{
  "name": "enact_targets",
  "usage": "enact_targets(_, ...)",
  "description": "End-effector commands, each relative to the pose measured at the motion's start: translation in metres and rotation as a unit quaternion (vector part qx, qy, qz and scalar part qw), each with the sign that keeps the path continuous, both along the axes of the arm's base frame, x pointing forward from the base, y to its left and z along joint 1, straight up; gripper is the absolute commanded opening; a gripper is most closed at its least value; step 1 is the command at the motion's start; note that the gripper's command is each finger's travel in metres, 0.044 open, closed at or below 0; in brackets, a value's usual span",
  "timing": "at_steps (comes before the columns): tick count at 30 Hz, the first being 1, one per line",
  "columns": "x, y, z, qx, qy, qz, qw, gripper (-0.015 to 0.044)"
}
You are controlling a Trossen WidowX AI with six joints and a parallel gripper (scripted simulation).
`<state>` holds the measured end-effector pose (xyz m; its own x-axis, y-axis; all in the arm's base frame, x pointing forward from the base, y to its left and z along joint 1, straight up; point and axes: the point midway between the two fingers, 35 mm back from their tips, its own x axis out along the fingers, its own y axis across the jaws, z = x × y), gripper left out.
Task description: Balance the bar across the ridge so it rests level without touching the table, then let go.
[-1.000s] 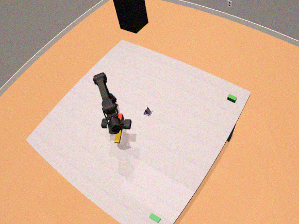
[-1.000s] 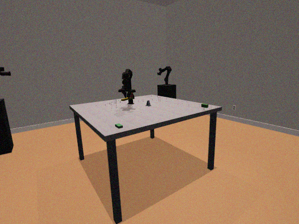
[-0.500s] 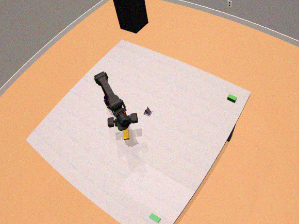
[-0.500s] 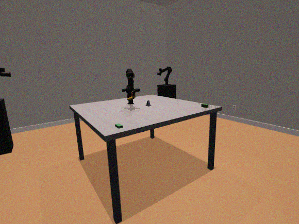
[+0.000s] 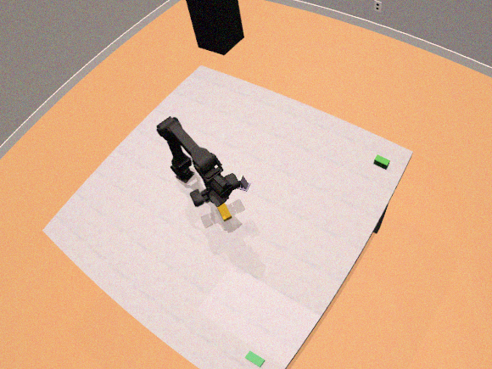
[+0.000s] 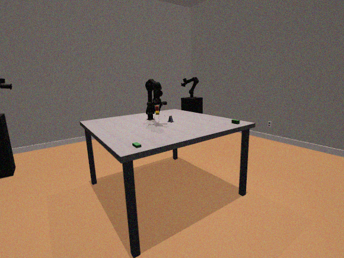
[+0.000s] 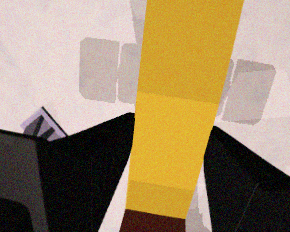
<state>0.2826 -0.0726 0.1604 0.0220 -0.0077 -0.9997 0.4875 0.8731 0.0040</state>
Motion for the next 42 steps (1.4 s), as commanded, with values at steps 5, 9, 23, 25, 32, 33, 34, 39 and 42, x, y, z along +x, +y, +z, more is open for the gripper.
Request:
enact_targets(5, 0.009, 0.031, 0.002, 0.0, -0.002, 0.083, 0.997, 0.0)
enact_targets(9, 0.011, 0.046, 0.002, 0.0, -0.002, 0.12, 0.993, 0.0)
enact_targets(23, 0.017, 0.099, 0.003, -0.001, -0.002, 0.241, 0.971, 0.0)
enact_targets(25, 0.017, 0.107, 0.003, -0.001, -0.002, 0.257, 0.966, 0.0)
enact_targets(32, 0.016, 0.134, 0.004, -0.001, -0.002, 0.31, 0.951, 0.0)
enact_targets(33, 0.015, 0.138, 0.004, -0.001, -0.002, 0.317, 0.948, 0.0)
enact_targets(34, 0.015, 0.142, 0.004, -0.001, -0.002, 0.324, 0.946, 0.0)
enact_targets(39, 0.013, 0.16, 0.004, -0.001, -0.002, 0.354, 0.935, 0.0)
enact_targets(42, 0.012, 0.167, 0.004, -0.001, -0.002, 0.362, 0.932, 0.0)
